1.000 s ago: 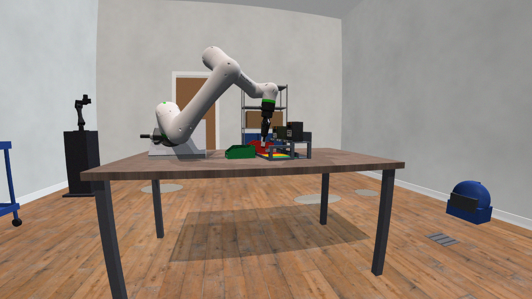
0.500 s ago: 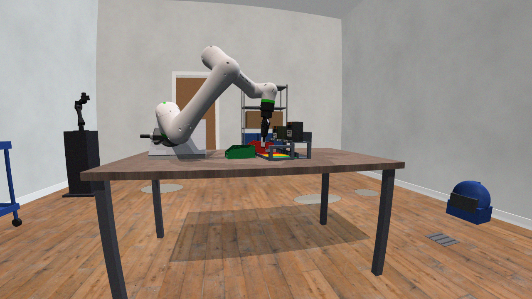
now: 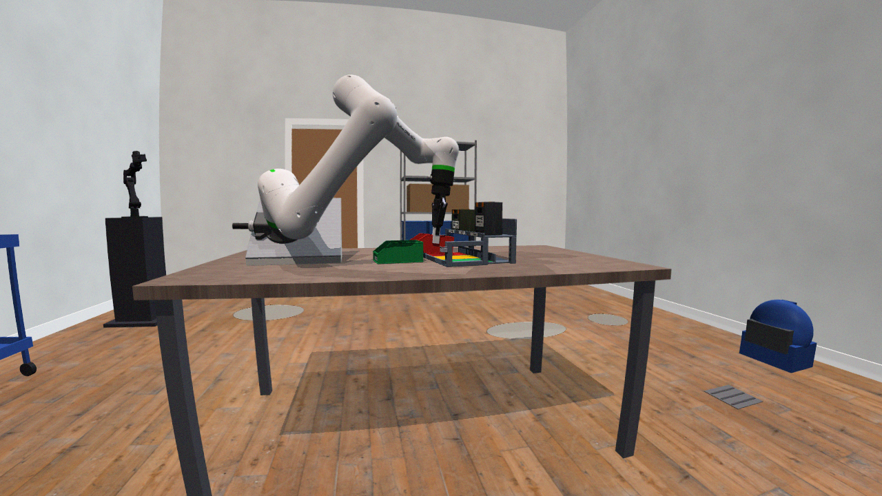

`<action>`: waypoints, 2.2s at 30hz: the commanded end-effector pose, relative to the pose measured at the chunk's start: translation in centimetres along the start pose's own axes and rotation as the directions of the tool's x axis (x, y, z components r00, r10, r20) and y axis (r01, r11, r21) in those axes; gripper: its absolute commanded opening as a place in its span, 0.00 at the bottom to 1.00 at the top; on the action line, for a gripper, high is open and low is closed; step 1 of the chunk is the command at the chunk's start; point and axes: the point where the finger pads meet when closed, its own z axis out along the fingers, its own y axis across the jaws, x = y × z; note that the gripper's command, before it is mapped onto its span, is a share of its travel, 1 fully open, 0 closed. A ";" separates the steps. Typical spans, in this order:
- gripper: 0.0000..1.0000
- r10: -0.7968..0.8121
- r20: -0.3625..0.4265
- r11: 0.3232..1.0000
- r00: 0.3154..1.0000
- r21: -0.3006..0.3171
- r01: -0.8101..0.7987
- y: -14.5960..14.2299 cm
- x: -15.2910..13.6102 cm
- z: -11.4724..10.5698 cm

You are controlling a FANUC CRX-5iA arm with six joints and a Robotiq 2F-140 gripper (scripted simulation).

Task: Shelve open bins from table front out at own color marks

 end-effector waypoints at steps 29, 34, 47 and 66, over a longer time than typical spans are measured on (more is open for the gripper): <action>0.06 0.000 -0.001 1.000 1.000 0.000 0.000 0.0 0.0 0.0; 0.06 0.000 -0.001 1.000 1.000 0.000 0.000 0.0 0.0 0.0; 0.06 0.000 -0.001 1.000 1.000 0.000 0.000 0.0 0.0 0.0; 0.06 0.000 -0.001 1.000 1.000 0.000 0.000 0.0 0.0 -0.1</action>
